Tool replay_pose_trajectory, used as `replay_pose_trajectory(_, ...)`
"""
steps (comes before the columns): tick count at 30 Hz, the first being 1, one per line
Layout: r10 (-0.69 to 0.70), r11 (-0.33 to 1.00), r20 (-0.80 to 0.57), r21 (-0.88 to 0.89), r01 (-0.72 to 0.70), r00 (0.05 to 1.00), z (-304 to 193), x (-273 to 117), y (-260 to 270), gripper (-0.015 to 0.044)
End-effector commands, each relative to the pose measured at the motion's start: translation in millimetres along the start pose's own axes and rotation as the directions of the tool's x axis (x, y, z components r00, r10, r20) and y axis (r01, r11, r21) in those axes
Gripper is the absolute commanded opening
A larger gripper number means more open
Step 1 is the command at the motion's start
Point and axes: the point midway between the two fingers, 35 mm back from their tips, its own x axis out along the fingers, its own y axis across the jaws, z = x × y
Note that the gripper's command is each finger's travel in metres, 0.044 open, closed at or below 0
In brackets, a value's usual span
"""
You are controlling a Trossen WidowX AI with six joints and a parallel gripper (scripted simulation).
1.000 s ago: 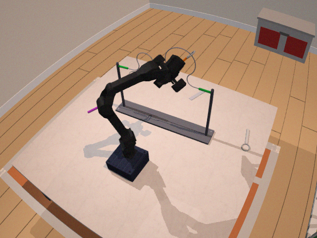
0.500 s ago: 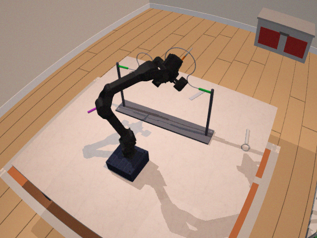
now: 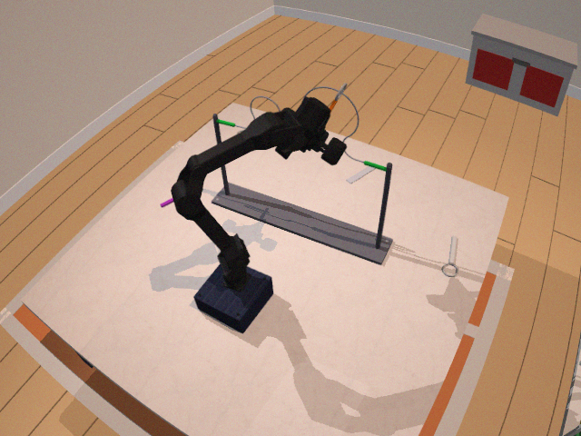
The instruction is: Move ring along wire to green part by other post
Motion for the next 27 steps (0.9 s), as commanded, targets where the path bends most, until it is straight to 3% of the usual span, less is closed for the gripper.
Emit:
replay_pose_trajectory(1, -0.025, 0.999, 0.006, -0.042, 0.026, 1.0, -1, 0, -2, -0.015)
replay_pose_trajectory(27, -0.176, 0.932, 0.073, -0.309, 0.19, 0.982, 1, 0, -14, -0.015)
